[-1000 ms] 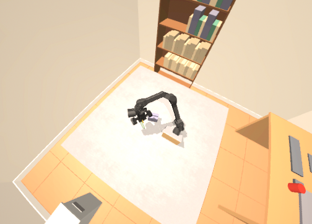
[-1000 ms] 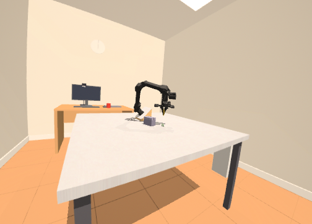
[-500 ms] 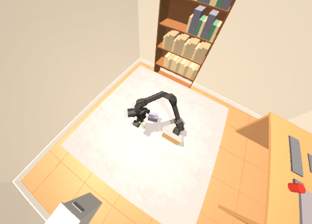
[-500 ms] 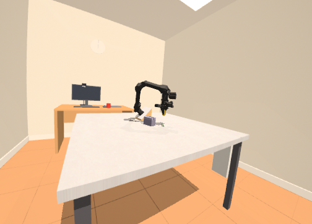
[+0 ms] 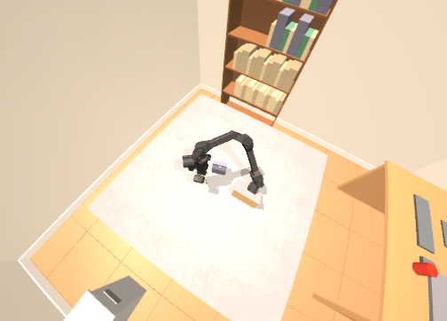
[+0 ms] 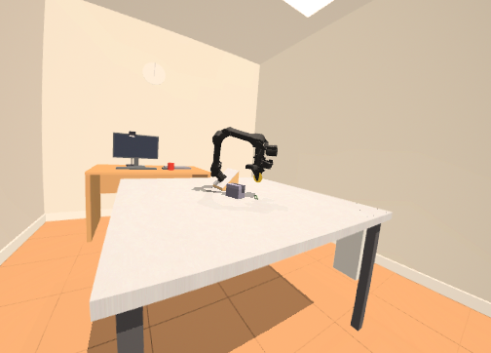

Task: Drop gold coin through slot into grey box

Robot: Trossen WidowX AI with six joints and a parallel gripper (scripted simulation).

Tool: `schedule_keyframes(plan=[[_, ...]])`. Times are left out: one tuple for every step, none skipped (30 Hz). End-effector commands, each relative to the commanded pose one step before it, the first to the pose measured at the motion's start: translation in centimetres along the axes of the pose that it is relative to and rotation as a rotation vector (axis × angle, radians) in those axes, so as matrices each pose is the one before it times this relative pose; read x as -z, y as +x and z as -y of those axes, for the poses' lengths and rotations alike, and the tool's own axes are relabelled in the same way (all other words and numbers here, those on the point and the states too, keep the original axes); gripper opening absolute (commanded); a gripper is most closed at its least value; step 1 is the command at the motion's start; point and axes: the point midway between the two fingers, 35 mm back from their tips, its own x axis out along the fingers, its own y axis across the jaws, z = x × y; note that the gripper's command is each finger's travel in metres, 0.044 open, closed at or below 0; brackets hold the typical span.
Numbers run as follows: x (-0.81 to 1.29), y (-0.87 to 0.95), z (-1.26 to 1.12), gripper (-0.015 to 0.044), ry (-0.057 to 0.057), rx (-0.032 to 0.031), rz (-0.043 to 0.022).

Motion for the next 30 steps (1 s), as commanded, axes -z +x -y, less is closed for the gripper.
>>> schedule_keyframes(plan=[[0.151, -0.129, 0.222, 0.0000, -0.0110, -0.00449, -0.00038], [0.110, -0.021, 0.156, 0.0000, -0.0005, -0.00018, -0.00017], [0.135, -0.025, 0.189, 0.0000, -0.0006, -0.00022, -0.00020], [0.149, -0.026, 0.206, 0.0000, -0.0006, -0.00024, -0.00022], [0.152, -0.025, 0.205, 0.0000, -0.0007, -0.00024, -0.00022], [0.153, -0.024, 0.204, 0.0000, -0.0006, -0.00023, -0.00022], [0.155, -0.022, 0.202, 0.0000, -0.0006, -0.00023, -0.00022], [0.157, -0.023, 0.209, 0.0000, 0.0000, 0.00004, -0.00003], [0.158, -0.022, 0.208, 0.0000, 0.0000, 0.00005, -0.00003], [0.160, -0.021, 0.207, 0.0000, 0.0000, 0.00005, -0.00003], [0.161, -0.019, 0.205, 0.0000, 0.0000, 0.00006, -0.00003], [0.163, -0.018, 0.204, 0.0000, 0.0000, 0.00006, -0.00004], [0.164, -0.017, 0.202, 0.0000, 0.0000, 0.00007, -0.00004], [0.166, -0.015, 0.201, 0.0000, 0.0000, 0.00007, -0.00004], [0.167, -0.014, 0.199, 0.0000, 0.0000, 0.00007, -0.00004], [0.169, -0.013, 0.198, 0.0000, 0.0000, 0.00008, -0.00005], [0.170, -0.011, 0.196, 0.0000, 0.0000, 0.00008, -0.00005], [0.171, -0.009, 0.193, 0.0000, 0.0000, 0.00009, -0.00005], [0.173, -0.008, 0.192, 0.0000, 0.0000, 0.00009, -0.00005], [0.174, -0.007, 0.190, 0.0000, 0.0000, 0.00010, -0.00006], [0.176, -0.005, 0.189, 0.0000, 0.0000, 0.00010, -0.00006], [0.177, -0.004, 0.187, 0.0000, 0.0000, 0.00011, -0.00006], [0.178, -0.003, 0.185, 0.0000, 0.0000, 0.00011, -0.00006], [0.180, -0.001, 0.184, 0.0000, 0.0000, 0.00011, -0.00007], [0.181, 0.000, 0.182, 0.0000, 0.0000, 0.00012, -0.00007], [0.182, 0.001, 0.180, 0.0000, 0.0000, 0.00012, -0.00007], [0.183, 0.003, 0.178, 0.0000, 0.0000, 0.00013, -0.00008], [0.191, 0.004, 0.183, 0.0000, 0.0000, 0.00014, -0.00008], [0.193, 0.006, 0.182, 0.0000, 0.0000, 0.00014, -0.00008], [0.194, 0.007, 0.180, 0.0000, 0.0000, 0.00015, -0.00009]])
